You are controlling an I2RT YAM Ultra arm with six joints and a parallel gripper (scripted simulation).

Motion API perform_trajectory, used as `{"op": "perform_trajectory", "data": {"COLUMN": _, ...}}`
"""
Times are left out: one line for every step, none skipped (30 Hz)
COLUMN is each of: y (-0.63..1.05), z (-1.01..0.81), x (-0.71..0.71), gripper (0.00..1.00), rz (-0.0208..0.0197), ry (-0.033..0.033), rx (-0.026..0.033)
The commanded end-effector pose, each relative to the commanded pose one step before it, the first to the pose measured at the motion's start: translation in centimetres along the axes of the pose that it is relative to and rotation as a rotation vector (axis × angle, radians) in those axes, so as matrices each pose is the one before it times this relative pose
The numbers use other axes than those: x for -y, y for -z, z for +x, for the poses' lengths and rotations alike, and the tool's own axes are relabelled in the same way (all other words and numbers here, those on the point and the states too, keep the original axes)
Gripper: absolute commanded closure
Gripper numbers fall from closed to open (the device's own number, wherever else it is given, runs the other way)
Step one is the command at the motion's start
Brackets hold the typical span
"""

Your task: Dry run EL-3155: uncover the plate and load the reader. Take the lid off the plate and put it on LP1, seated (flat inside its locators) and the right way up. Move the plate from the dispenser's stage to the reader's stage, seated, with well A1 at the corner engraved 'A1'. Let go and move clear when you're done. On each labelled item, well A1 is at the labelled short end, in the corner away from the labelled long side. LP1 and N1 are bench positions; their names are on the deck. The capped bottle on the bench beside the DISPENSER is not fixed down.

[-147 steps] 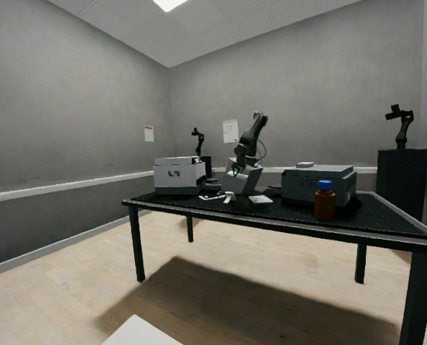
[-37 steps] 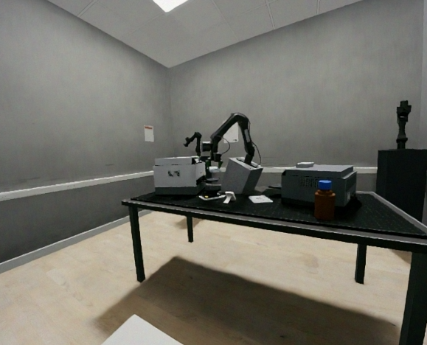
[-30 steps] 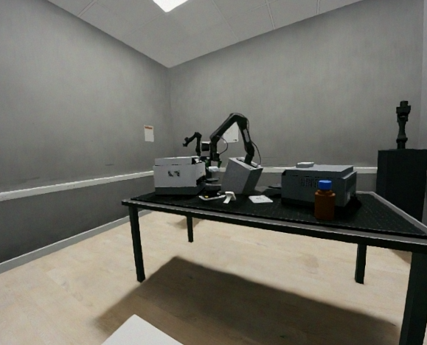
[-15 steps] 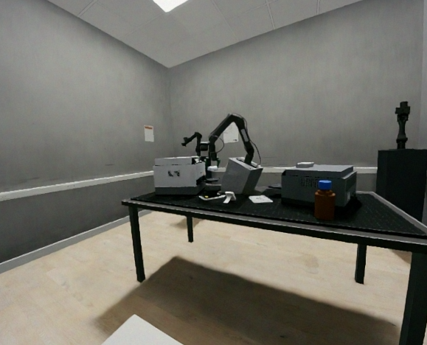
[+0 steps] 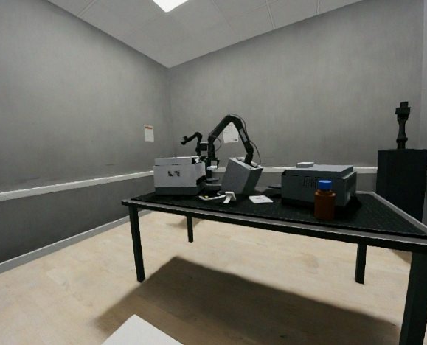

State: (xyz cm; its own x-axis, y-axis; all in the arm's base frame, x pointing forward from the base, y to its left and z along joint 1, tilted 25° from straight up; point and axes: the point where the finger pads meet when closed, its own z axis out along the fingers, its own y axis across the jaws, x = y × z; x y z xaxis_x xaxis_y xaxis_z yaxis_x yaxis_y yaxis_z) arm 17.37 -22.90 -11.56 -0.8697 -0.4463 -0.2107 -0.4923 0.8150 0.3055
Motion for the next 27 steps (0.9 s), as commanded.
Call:
{"op": "perform_trajectory", "data": {"y": 0.464, "z": 0.925, "x": 0.593, "gripper": 0.14, "rz": 0.00145, "ry": -0.02503, "rx": 0.02447}}
{"op": "perform_trajectory", "data": {"y": 0.0, "z": 0.0, "x": 0.0, "gripper": 0.14, "rz": 0.0, "ry": 0.0, "rx": 0.0}}
{"op": "perform_trajectory", "data": {"y": 0.0, "z": 0.0, "x": 0.0, "gripper": 0.14, "rz": 0.0, "ry": 0.0, "rx": 0.0}}
{"op": "perform_trajectory", "data": {"y": 0.129, "z": 0.241, "x": 0.07, "gripper": 0.14, "rz": 0.00318, "ry": -0.00972, "rx": 0.0041}}
{"op": "perform_trajectory", "data": {"y": -0.164, "z": 0.301, "x": -0.057, "gripper": 0.14, "rz": -0.00573, "ry": -0.01285, "rx": 0.00447}}
{"op": "perform_trajectory", "data": {"y": -0.016, "z": 0.27, "x": 0.011, "gripper": 0.14, "rz": -0.00128, "ry": -0.01354, "rx": 0.00431}}
{"op": "perform_trajectory", "data": {"y": -0.015, "z": 0.27, "x": 0.015, "gripper": 0.14, "rz": -0.00068, "ry": -0.00213, "rx": 0.0024}}
{"op": "perform_trajectory", "data": {"y": -0.014, "z": 0.402, "x": 0.009, "gripper": 0.14, "rz": -0.00031, "ry": 0.00002, "rx": -0.00749}}
{"op": "perform_trajectory", "data": {"y": -0.016, "z": 0.408, "x": 0.006, "gripper": 0.14, "rz": -0.00043, "ry": 0.00002, "rx": -0.00781}}
{"op": "perform_trajectory", "data": {"y": -0.026, "z": 0.174, "x": 0.008, "gripper": 0.14, "rz": -0.00106, "ry": -0.0106, "rx": 0.00997}}
{"op": "perform_trajectory", "data": {"y": -0.023, "z": 0.182, "x": 0.012, "gripper": 0.14, "rz": -0.00104, "ry": -0.01061, "rx": 0.00955}}
{"op": "perform_trajectory", "data": {"y": -0.021, "z": 0.329, "x": 0.006, "gripper": 0.14, "rz": -0.00066, "ry": -0.00391, "rx": -0.00164}}
{"op": "perform_trajectory", "data": {"y": -0.036, "z": 0.197, "x": -0.003, "gripper": 0.14, "rz": -0.00119, "ry": -0.01493, "rx": 0.00887}}
{"op": "perform_trajectory", "data": {"y": -0.034, "z": 0.198, "x": 0.001, "gripper": 0.14, "rz": -0.00117, "ry": -0.02113, "rx": 0.00882}}
{"op": "perform_trajectory", "data": {"y": -0.031, "z": 0.263, "x": 0.003, "gripper": 0.14, "rz": -0.00133, "ry": -0.02201, "rx": 0.00519}}
{"op": "perform_trajectory", "data": {"y": -0.03, "z": 0.269, "x": 0.009, "gripper": 0.14, "rz": -0.00134, "ry": -0.01353, "rx": 0.00486}}
{"op": "perform_trajectory", "data": {"y": -0.029, "z": 0.269, "x": 0.012, "gripper": 0.14, "rz": -0.00131, "ry": -0.01299, "rx": 0.00486}}
{"op": "perform_trajectory", "data": {"y": -0.027, "z": 0.269, "x": 0.016, "gripper": 0.14, "rz": -0.00129, "ry": -0.01242, "rx": 0.00487}}
{"op": "perform_trajectory", "data": {"y": 0.0, "z": 0.0, "x": 0.0, "gripper": 0.14, "rz": 0.0, "ry": 0.0, "rx": 0.0}}
{"op": "perform_trajectory", "data": {"y": 0.0, "z": 0.0, "x": 0.0, "gripper": 0.14, "rz": 0.0, "ry": 0.0, "rx": 0.0}}
{"op": "perform_trajectory", "data": {"y": -0.015, "z": 0.267, "x": 0.025, "gripper": 0.14, "rz": -0.00096, "ry": -0.01078, "rx": 0.00487}}
{"op": "perform_trajectory", "data": {"y": -0.035, "z": 0.341, "x": 0.028, "gripper": 0.14, "rz": -0.00121, "ry": -0.00777, "rx": 0.00356}}
{"op": "perform_trajectory", "data": {"y": -0.024, "z": 0.378, "x": 0.034, "gripper": 0.14, "rz": -0.00002, "ry": 0.01487, "rx": -0.00263}}
{"op": "perform_trajectory", "data": {"y": -0.024, "z": 0.508, "x": 0.019, "gripper": 0.14, "rz": -0.00051, "ry": 0.00052, "rx": -0.01036}}
{"op": "perform_trajectory", "data": {"y": -0.028, "z": 0.39, "x": 0.021, "gripper": 0.14, "rz": -0.0003, "ry": 0.00073, "rx": -0.00428}}
{"op": "perform_trajectory", "data": {"y": -0.025, "z": 0.262, "x": 0.021, "gripper": 0.14, "rz": -0.00005, "ry": 0.00092, "rx": -0.00001}}
{"op": "perform_trajectory", "data": {"y": 0.0, "z": 0.021, "x": 0.006, "gripper": 0.14, "rz": -0.00001, "ry": 0.0011, "rx": 0.0}}
